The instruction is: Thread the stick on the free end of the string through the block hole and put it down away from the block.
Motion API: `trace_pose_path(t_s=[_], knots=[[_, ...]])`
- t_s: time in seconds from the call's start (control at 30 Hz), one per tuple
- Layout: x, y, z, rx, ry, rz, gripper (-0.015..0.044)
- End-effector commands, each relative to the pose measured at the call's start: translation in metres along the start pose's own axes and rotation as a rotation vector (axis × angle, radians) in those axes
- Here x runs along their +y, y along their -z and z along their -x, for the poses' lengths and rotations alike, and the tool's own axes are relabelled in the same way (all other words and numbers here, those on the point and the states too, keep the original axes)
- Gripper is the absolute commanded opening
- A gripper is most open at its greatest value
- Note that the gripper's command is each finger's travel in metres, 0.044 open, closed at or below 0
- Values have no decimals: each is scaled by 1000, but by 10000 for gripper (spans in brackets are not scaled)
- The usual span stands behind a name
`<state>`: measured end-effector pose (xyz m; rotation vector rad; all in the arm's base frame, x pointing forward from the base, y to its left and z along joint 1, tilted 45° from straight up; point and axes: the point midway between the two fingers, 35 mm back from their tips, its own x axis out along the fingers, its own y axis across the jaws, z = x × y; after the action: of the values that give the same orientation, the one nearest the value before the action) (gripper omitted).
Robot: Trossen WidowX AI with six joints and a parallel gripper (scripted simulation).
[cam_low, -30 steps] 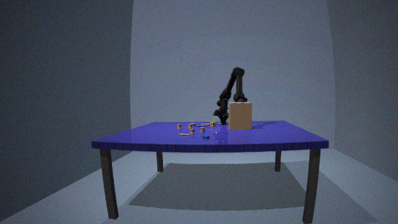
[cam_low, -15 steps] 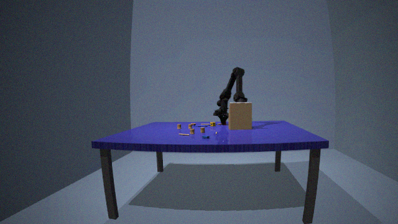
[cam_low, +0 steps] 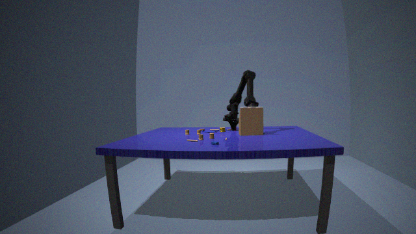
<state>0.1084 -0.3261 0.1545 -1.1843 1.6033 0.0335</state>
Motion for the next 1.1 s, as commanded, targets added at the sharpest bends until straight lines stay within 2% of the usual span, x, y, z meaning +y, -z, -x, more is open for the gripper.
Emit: trace_pose_path(t_s=[0.0,0.63,0.9,1.07], knots=[[2,6,-3,21,-5,-8,0],[2,6,-3,21,-5,-8,0],[-2,-1,10,0,2,0,210],[-5,-9,78,-3,16,-3,210]])
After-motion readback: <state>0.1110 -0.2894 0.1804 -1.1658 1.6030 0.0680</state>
